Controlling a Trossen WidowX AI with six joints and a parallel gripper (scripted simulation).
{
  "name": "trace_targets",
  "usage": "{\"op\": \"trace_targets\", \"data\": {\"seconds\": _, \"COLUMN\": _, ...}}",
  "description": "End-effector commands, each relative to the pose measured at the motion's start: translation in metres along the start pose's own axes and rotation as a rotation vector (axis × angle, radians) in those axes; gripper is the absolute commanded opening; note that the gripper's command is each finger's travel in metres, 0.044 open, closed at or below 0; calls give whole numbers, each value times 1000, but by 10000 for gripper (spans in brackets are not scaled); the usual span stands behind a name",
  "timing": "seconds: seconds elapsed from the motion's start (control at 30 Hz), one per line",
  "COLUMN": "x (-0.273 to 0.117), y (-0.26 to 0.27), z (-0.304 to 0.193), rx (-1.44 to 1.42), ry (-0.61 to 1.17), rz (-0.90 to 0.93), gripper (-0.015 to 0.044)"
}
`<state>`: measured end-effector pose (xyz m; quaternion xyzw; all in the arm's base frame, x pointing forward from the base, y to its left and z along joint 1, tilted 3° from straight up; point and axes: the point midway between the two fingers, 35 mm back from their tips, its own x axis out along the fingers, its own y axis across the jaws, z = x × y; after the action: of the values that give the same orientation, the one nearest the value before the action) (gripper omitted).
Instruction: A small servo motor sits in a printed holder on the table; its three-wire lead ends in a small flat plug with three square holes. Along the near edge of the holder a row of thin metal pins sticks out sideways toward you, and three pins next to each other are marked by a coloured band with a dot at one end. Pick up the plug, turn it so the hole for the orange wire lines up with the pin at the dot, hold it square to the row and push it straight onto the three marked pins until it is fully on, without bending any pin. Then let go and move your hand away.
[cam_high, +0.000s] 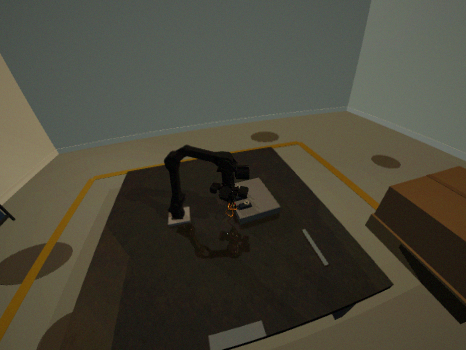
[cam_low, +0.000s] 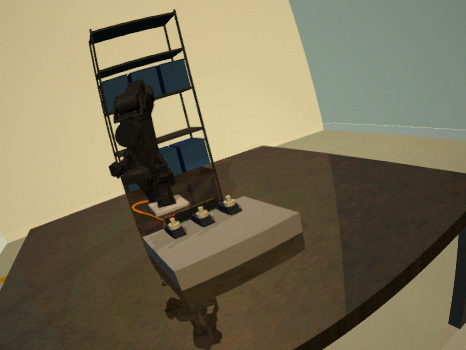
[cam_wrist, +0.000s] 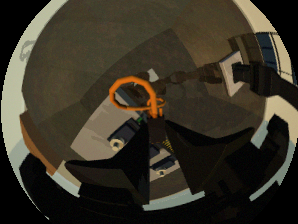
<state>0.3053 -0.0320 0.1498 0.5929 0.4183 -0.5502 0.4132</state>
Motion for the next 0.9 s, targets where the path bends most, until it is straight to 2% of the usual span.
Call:
{"op": "trace_targets", "data": {"seconds": 0.0, "x": 0, "y": -9, "z": 0, "rx": 149, "ry": 6, "rz": 2, "gripper": 0}}
{"op": "trace_targets", "data": {"seconds": 0.77, "x": 10, "y": -54, "z": 6, "rx": 942, "ry": 4, "rz": -4, "gripper": 0}}
{"op": "trace_targets", "data": {"seconds": 0.87, "x": 12, "y": -55, "z": 6, "rx": 966, "ry": 4, "rz": -4, "gripper": 0}}
